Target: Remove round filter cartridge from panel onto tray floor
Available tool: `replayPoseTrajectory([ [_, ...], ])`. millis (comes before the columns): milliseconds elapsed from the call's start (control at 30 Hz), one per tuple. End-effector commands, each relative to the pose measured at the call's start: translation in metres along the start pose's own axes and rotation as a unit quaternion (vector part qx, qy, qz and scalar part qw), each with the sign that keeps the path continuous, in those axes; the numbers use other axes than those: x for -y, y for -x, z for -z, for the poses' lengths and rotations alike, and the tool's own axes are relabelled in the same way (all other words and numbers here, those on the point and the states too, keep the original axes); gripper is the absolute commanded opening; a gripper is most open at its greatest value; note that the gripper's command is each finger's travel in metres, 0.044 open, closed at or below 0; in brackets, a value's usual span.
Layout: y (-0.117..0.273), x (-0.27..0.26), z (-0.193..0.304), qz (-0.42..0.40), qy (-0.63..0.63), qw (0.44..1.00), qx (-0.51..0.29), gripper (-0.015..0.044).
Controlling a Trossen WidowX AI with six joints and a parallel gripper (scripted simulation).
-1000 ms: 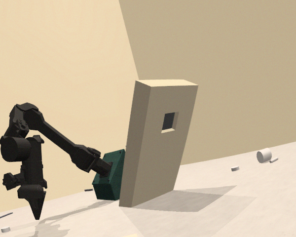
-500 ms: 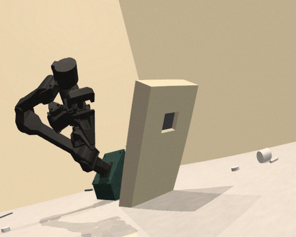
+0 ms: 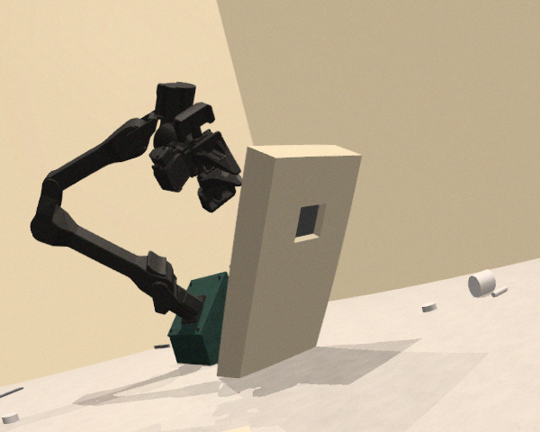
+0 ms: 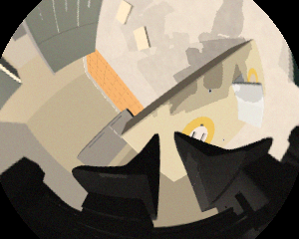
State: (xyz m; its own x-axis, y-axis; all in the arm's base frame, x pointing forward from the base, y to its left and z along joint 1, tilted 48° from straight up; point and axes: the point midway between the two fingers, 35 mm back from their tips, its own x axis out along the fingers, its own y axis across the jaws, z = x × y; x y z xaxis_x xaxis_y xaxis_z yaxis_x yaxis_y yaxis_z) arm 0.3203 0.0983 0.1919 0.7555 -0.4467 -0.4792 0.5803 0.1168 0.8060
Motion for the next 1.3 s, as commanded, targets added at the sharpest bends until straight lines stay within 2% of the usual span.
replayPoseTrajectory([
  [0,0.008,0.035,0.021,-0.015,-0.066,0.998,0.005,0.0088],
  [200,0.022,0.077,0.037,-0.055,-0.168,0.984,0.003,0.0088],
  [567,0.019,0.077,0.038,-0.054,-0.168,0.984,0.004,0.0088],
  [1267,-0.015,0.074,0.039,-0.051,-0.169,0.984,0.003,0.0088],
])
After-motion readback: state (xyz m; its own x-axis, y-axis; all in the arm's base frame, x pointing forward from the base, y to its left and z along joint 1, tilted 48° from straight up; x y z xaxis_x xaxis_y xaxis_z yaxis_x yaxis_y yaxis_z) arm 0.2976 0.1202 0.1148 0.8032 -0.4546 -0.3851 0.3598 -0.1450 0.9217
